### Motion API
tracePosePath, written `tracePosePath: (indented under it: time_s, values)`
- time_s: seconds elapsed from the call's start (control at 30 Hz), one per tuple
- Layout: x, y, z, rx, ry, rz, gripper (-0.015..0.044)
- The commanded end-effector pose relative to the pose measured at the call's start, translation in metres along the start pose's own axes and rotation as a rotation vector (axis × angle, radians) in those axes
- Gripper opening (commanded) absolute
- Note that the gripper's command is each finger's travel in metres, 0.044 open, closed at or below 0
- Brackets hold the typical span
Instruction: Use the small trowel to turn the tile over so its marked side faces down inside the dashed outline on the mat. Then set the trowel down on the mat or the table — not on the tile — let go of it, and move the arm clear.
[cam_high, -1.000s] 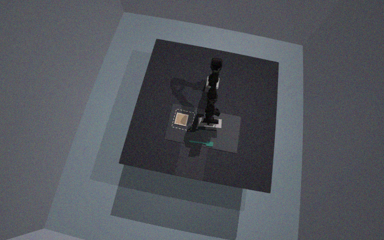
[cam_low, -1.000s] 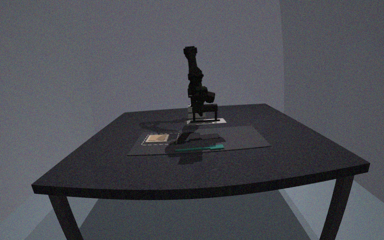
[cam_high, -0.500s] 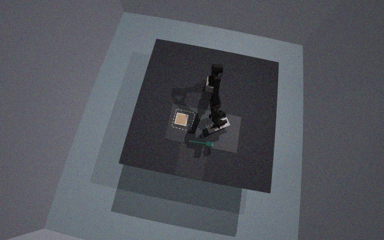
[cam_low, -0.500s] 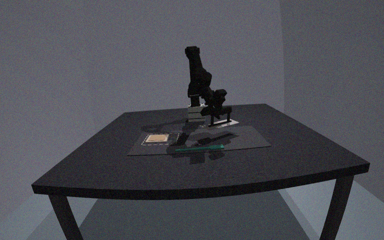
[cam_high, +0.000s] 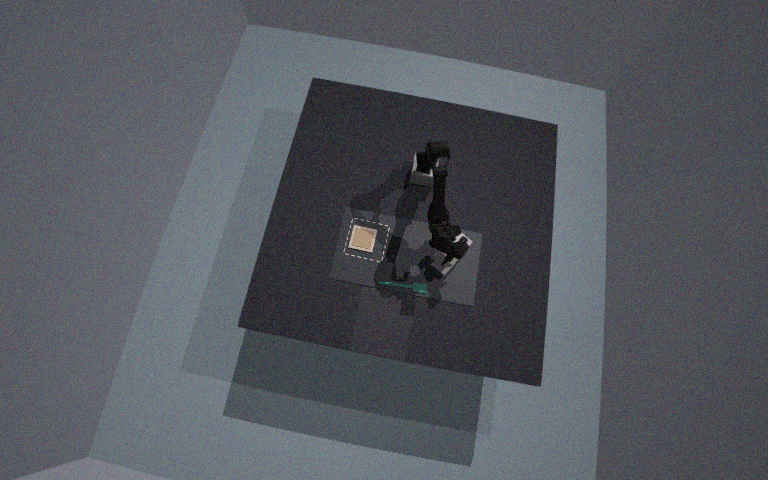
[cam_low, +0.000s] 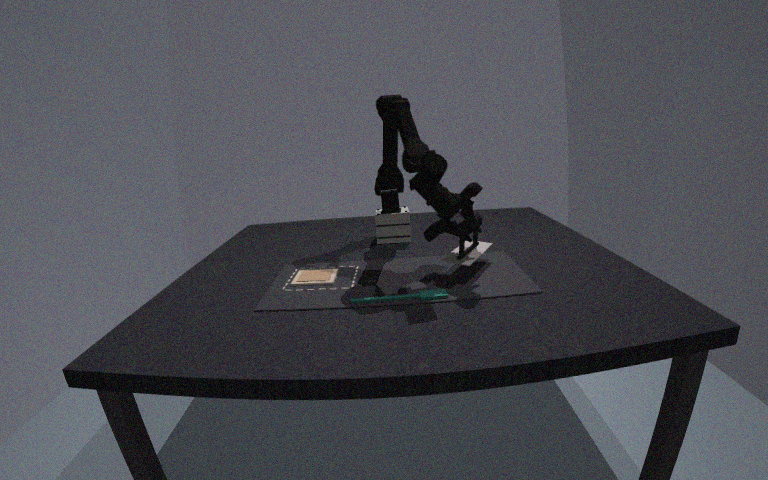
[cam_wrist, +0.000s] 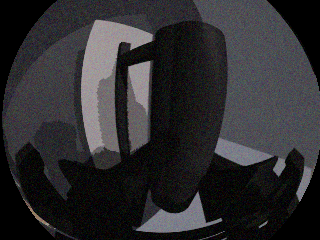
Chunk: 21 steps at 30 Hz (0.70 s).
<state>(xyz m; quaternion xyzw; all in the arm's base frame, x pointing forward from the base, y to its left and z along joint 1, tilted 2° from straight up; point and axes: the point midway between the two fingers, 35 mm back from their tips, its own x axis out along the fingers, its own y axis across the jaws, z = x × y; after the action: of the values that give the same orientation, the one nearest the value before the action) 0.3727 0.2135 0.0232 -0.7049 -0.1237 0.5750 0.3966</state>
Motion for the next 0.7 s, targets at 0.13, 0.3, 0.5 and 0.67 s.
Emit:
tracePosePath:
  time_s: [0.13, 0.3, 0.5, 0.67]
  values:
    - [0.025, -0.021, 0.026, -0.164, -0.165, -0.066, 0.0000]
    - [0.032, -0.025, 0.035, -0.209, -0.215, -0.086, 0.0000]
    - [0.032, -0.025, 0.035, -0.209, -0.215, -0.086, 0.0000]
    - [0.037, -0.020, 0.034, -0.210, -0.215, -0.085, 0.0000]
